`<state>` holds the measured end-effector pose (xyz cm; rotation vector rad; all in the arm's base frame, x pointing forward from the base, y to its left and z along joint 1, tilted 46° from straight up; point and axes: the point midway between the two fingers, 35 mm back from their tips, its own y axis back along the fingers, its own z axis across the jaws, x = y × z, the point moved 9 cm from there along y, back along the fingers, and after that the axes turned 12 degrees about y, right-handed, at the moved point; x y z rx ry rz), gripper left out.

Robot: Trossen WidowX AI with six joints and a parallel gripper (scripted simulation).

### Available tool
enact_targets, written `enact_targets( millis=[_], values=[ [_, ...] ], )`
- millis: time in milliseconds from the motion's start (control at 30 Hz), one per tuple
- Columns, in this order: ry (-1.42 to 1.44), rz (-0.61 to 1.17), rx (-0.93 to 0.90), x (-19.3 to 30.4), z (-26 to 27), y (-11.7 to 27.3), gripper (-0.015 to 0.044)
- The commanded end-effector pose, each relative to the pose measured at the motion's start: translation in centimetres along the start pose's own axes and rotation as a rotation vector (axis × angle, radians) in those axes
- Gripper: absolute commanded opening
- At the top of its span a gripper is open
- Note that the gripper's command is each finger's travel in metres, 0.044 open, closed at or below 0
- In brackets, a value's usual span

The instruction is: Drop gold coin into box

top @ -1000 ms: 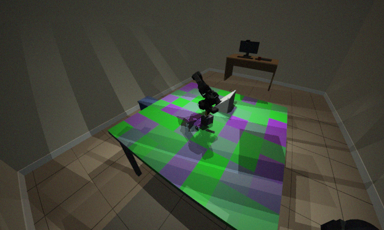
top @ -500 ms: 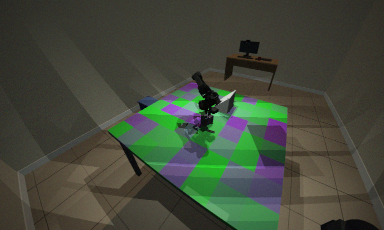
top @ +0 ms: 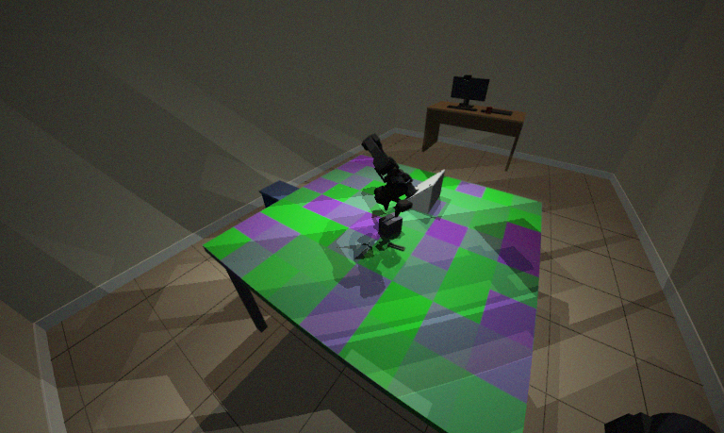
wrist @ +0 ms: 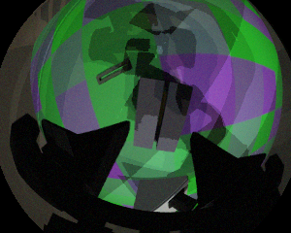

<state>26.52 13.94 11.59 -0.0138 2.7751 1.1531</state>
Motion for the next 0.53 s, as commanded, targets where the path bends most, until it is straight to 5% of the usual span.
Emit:
enact_targets(
  millis=[0, 133, 500],
  values=[
    [-0.002, -0.002, -0.005, 0.0, 0.1, 0.8, 0.0397],
    [0.0, 0.0, 0.002, 0.3, -0.2, 4.7, 0.044],
    [0.0, 0.001, 0.002, 0.3, -0.2, 4.9, 0.044]
  ],
)
